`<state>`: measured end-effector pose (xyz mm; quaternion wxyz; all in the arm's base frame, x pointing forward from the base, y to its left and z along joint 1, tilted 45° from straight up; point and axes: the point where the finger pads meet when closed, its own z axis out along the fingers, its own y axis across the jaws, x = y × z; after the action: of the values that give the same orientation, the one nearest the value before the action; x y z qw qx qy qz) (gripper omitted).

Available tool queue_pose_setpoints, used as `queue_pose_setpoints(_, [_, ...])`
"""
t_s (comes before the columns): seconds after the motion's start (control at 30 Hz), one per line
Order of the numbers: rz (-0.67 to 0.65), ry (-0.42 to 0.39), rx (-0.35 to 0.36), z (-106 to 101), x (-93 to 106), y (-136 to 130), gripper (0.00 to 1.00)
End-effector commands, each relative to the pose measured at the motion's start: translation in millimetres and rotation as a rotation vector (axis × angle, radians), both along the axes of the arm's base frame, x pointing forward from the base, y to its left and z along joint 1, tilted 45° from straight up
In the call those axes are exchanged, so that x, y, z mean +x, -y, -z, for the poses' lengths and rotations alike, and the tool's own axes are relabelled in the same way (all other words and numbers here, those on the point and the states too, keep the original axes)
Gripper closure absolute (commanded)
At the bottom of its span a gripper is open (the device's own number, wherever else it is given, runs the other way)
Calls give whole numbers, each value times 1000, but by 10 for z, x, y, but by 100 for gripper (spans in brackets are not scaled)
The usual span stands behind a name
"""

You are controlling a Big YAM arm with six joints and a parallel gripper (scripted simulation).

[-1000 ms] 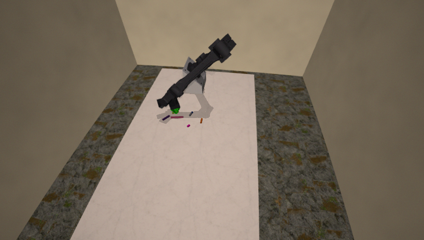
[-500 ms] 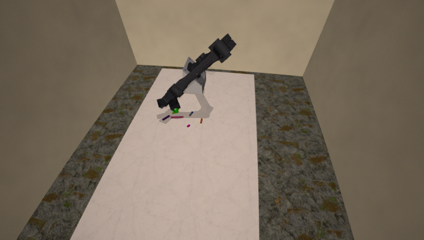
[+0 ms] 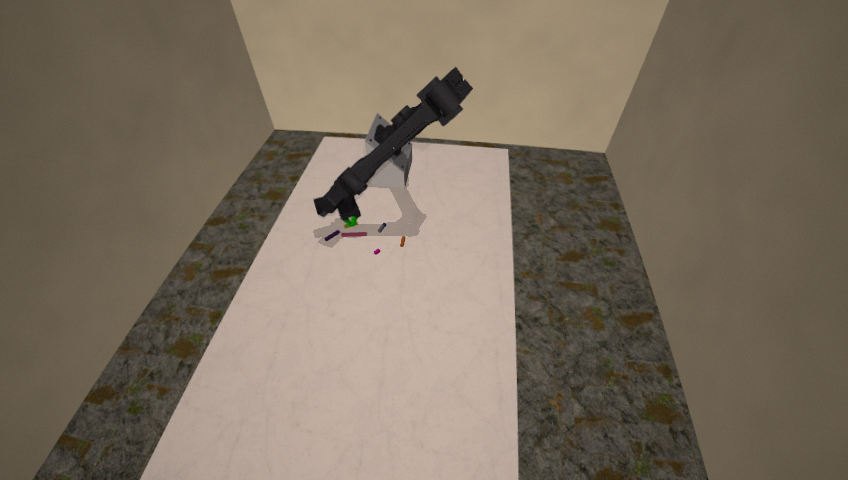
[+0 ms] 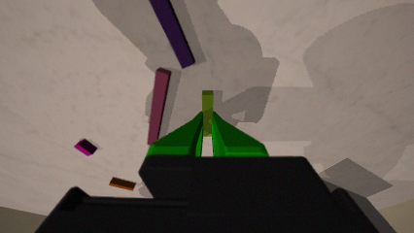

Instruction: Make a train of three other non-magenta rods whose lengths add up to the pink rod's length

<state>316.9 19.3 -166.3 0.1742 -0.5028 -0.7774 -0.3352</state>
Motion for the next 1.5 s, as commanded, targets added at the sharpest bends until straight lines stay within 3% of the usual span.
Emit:
queue_pose_setpoints(0.0, [7,0,2,-4,-12,-3,96])
queue_pose_setpoints(0.23, [7,0,2,-7,-12,0,96])
queue_pose_setpoints(0.47, [17,21,-8,-136,52,173,96])
queue_pose_setpoints(0.57, [17,40,-17,-264,144,337,96])
queue_pose_setpoints(0.93, [16,47,-27,-782,113,867,96])
queue_pose_setpoints(1.1, [-19,9,-5,-710,5,709,96])
queue_pose_setpoints(1.2, [10,3,-1,-707,-42,781,96])
queue_pose_setpoints(1.37, [-15,45,-22,-792,59,757,96])
queue_pose_setpoints(1.43, [-106,138,-33,-934,240,672,96])
queue_pose_setpoints(1.47, [-106,138,-33,-934,240,672,96])
